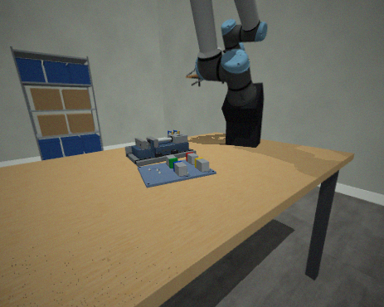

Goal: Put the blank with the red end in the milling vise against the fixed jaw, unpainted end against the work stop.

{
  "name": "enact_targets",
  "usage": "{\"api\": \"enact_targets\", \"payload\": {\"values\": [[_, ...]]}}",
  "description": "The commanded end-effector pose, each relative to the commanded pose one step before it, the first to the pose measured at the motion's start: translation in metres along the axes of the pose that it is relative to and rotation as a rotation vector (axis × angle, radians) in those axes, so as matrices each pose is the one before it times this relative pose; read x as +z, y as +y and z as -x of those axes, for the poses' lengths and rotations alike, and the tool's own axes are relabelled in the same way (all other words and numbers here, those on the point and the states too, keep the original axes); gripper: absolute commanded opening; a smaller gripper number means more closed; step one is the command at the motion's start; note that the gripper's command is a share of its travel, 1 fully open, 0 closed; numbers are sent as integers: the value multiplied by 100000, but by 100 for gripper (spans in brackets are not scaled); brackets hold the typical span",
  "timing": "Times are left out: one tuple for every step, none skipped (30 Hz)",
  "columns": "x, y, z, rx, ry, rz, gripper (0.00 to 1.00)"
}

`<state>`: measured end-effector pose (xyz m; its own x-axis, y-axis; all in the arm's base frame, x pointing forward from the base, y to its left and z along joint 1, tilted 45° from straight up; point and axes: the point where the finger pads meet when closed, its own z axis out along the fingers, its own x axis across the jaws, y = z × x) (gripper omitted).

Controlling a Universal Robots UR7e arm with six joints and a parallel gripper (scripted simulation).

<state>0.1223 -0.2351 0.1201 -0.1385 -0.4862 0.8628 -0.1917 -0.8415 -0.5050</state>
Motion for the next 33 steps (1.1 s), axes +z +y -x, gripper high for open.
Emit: {"api": "enact_targets", "payload": {"values": [[840,-3534,-173,-4495,-22035,-4333,100],[0,0,0,0,0,0,100],[0,0,0,0,0,0,100],[0,0,0,0,0,0,100],[-730,2825,324,5397,26450,5288,100],[212,-701,-109,928,4417,888,100],[210,-704,-93,928,4417,888,100],[207,-706,-77,928,4417,888,100],[204,-709,-62,928,4417,888,100],[0,0,0,0,0,0,100],[0,0,0,0,0,0,100],[0,0,0,0,0,0,100],[0,0,0,0,0,0,100],[0,0,0,0,0,0,100],[0,0,0,0,0,0,100],[0,0,0,0,0,0,100],[0,0,0,0,0,0,100],[0,0,0,0,0,0,100],[0,0,0,0,0,0,100],[0,0,0,0,0,0,100],[0,0,0,0,0,0,100],[-801,2847,185,-3714,-17669,-3546,100],[212,-701,-109,928,4417,887,100],[210,-704,-93,928,4417,887,100],[207,-706,-77,928,4417,887,100],[204,-709,-62,928,4417,887,100],[0,0,0,0,0,0,100],[0,0,0,0,0,0,100],[0,0,0,0,0,0,100],[0,0,0,0,0,0,100],[0,0,0,0,0,0,100],[0,0,0,0,0,0,100],[0,0,0,0,0,0,100]]}}
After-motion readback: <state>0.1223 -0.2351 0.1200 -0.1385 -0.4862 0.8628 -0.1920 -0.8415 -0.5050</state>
